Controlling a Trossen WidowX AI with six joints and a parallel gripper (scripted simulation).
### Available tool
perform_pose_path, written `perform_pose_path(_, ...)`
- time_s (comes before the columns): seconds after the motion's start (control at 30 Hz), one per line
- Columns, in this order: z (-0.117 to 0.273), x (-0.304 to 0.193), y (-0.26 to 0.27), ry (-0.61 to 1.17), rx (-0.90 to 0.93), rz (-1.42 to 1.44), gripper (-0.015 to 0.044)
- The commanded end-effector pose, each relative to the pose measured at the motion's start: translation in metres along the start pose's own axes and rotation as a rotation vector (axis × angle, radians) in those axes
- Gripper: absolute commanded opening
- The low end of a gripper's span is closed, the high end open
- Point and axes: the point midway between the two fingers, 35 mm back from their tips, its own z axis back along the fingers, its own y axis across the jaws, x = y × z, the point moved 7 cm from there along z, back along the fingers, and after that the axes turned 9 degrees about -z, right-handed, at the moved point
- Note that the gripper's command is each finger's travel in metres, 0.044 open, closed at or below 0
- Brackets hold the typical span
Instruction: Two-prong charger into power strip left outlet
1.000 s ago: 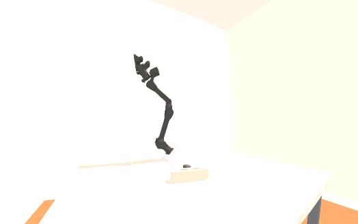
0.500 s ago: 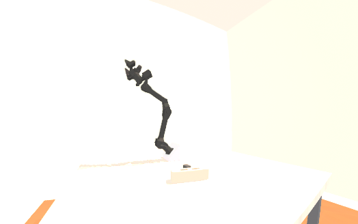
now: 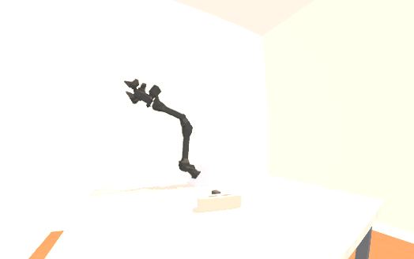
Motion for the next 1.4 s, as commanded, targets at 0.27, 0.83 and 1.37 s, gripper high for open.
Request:
perform_pose_path(0.27,-0.017,-0.086,-0.035,0.283,-0.096,-0.049,0.0440)
perform_pose_path(0.83,0.001,-0.209,-0.053,0.683,-0.172,-0.097,0.0440)
perform_pose_path(1.37,0.056,-0.309,-0.040,1.066,-0.176,-0.097,0.0440)
